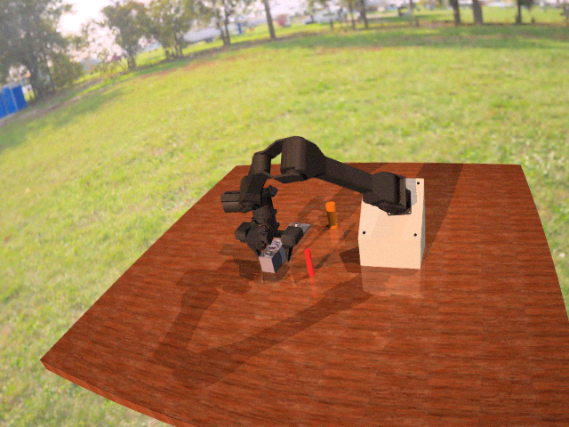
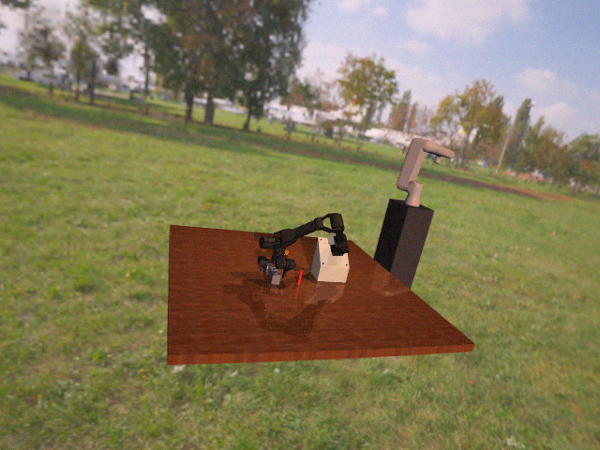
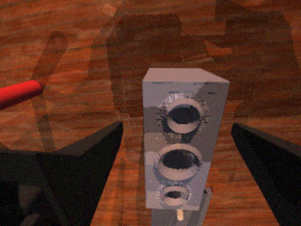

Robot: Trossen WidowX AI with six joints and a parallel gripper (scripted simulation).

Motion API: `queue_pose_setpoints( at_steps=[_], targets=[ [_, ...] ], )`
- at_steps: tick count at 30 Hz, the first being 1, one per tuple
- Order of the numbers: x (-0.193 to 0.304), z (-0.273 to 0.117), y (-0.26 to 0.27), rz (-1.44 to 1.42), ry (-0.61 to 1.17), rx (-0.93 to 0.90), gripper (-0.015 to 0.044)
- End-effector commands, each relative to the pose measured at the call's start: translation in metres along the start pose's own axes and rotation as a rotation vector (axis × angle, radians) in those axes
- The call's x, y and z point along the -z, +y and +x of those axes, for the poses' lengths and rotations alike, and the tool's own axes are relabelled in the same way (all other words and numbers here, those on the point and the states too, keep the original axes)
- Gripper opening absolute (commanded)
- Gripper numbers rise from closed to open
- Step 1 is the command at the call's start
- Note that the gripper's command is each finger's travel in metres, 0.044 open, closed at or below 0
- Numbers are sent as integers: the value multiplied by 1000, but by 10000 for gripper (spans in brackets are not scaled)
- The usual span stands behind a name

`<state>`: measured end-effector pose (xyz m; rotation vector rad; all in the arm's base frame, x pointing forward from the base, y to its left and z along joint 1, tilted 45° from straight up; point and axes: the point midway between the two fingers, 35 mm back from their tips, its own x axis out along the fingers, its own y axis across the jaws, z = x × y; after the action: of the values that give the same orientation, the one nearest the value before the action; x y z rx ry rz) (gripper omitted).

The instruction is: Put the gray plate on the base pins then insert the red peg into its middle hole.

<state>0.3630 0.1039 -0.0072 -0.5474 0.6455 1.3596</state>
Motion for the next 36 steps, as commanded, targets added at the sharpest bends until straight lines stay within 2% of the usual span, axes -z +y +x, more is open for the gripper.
queue_pose_setpoints(
  at_steps=[1, 12, 18, 22, 36],
  targets=[
    [3, 7, 3, 16, 1, -10, 440],
    [3, 7, 3, 16, 1, -10, 151],
    [3, 7, 3, 16, 1, -10, 111],
    [4, 3, 2, 16, 2, -10, 6],
    [6, -38, -8, 16, 11, -8, 0]
  ],
)
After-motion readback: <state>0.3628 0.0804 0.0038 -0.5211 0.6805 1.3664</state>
